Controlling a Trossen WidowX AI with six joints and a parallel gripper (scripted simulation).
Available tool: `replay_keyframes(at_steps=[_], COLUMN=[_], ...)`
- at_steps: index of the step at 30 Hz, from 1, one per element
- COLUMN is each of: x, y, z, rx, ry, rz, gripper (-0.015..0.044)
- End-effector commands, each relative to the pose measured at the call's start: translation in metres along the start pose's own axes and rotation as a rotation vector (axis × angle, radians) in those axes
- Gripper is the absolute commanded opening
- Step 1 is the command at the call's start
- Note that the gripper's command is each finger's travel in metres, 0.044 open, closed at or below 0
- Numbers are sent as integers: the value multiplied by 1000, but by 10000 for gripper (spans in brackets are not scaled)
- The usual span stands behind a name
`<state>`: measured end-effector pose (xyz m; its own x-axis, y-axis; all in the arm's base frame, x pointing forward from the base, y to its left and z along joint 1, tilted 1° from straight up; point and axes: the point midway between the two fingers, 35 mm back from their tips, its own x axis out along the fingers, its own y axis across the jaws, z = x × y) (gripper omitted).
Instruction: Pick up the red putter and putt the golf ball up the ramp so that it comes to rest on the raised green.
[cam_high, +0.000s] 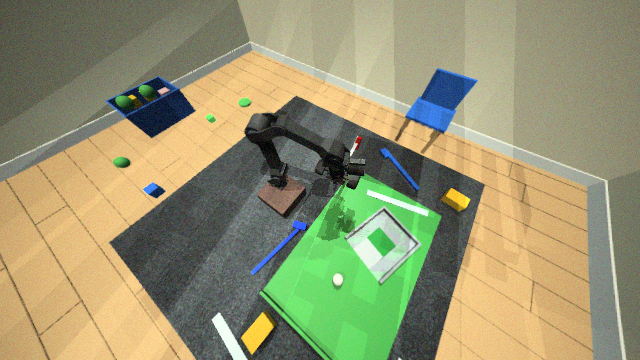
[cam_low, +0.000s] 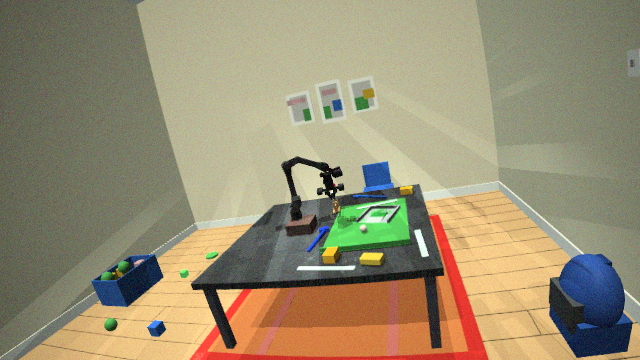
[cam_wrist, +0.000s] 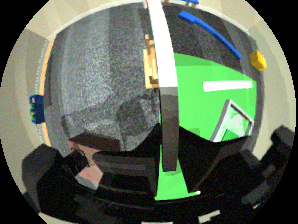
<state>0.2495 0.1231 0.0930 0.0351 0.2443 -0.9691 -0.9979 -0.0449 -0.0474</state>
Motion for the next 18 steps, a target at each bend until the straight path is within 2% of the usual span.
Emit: replay_keyframes(at_steps=[1,18], x=[1,-22], y=[-1,-23], z=[-4,-82], rx=[20,523], ry=[6,85], rz=[2,-70], gripper=[0,0])
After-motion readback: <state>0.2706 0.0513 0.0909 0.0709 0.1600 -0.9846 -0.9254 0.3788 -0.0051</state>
